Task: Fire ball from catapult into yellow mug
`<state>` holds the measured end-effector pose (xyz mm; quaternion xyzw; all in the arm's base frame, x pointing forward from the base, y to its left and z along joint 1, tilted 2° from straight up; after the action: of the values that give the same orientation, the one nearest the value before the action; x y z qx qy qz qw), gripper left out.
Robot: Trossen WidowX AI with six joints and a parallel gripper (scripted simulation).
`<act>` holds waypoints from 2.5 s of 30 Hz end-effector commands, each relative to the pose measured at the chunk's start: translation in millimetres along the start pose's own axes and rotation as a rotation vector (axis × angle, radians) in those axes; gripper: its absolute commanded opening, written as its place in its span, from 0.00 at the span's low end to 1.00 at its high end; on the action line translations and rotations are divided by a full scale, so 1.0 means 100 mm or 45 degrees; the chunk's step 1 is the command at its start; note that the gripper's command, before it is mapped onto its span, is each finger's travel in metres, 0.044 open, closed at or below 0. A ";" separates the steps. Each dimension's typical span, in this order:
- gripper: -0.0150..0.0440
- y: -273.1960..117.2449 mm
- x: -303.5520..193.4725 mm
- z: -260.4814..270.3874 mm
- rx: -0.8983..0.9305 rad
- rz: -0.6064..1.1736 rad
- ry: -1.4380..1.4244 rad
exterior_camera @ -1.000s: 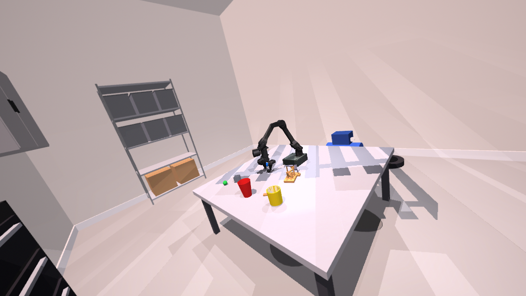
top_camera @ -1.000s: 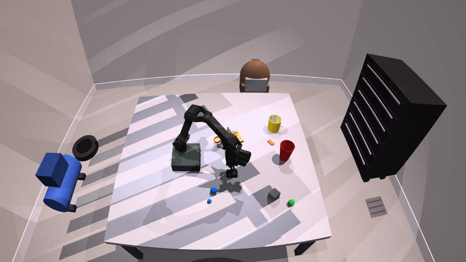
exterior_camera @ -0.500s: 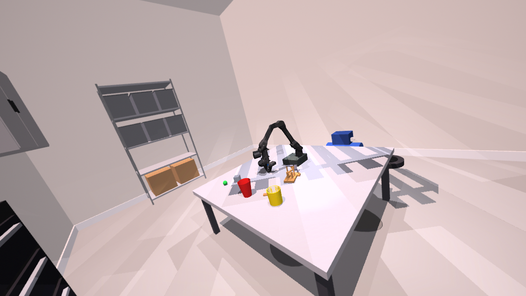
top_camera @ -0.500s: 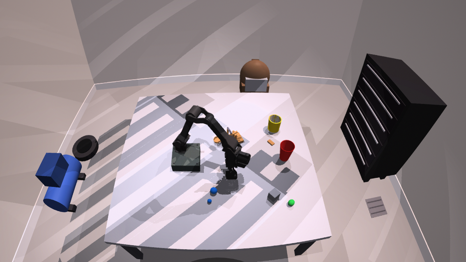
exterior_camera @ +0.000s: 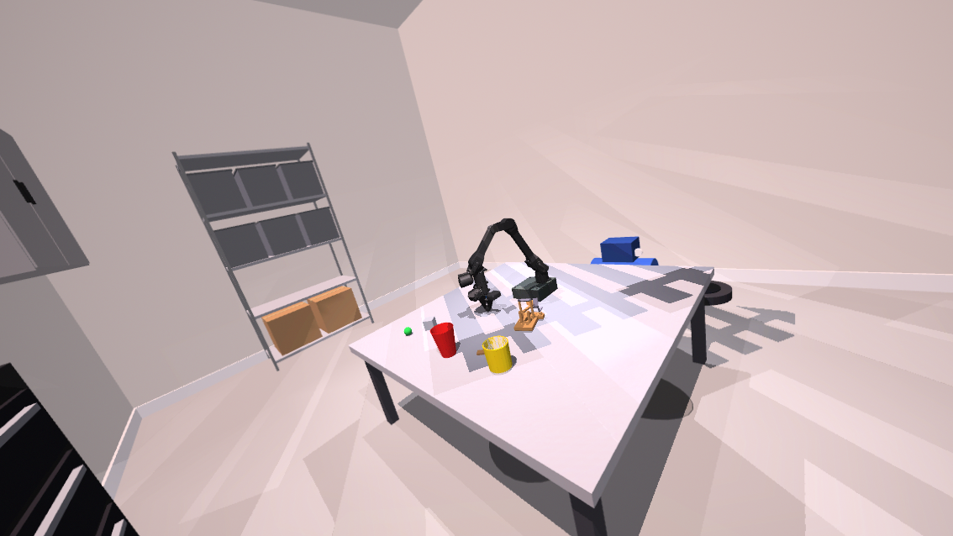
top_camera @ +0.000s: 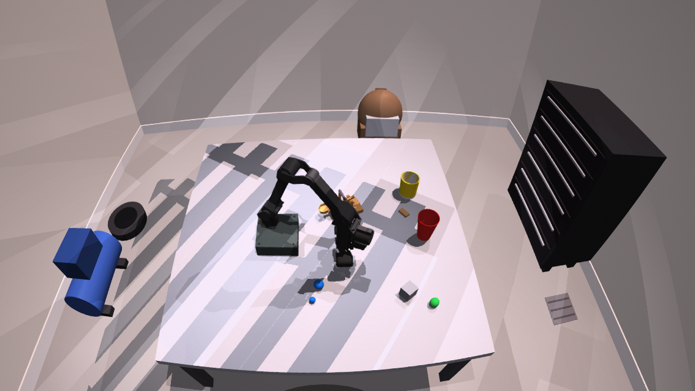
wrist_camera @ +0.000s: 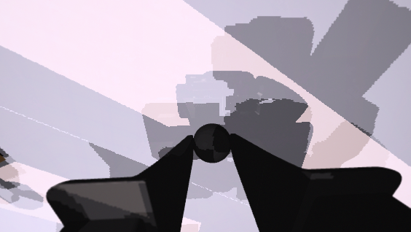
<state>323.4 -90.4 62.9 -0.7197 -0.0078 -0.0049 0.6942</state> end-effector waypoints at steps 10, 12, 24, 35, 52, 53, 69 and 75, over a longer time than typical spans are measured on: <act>0.25 -1.07 -0.02 0.06 -0.003 -0.032 -0.003; 0.25 -1.17 -0.05 0.07 -0.003 -0.032 -0.003; 0.25 -1.14 -0.05 0.32 0.005 0.004 -0.043; 0.25 -1.02 -0.13 0.94 0.013 0.105 -0.144; 0.25 -0.86 -0.46 1.77 -0.035 0.265 -0.304; 0.25 -0.85 -0.49 1.81 -0.040 0.274 -0.313; 0.25 -0.74 -0.91 2.34 -0.145 0.389 -0.446; 0.25 -0.69 -0.92 2.34 -0.145 0.389 -0.446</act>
<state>232.1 144.8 128.6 -0.7394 -0.0252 0.2208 0.6356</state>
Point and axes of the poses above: the point midway between the two fingers, 35 mm back from their tips, its own y axis out along the fingers, its own z axis across the jaws, x = y × z, the point moved 6 cm from there along -y, back along the fingers, and after that the axes turned 11 degrees about y, right-handed, at the moved point
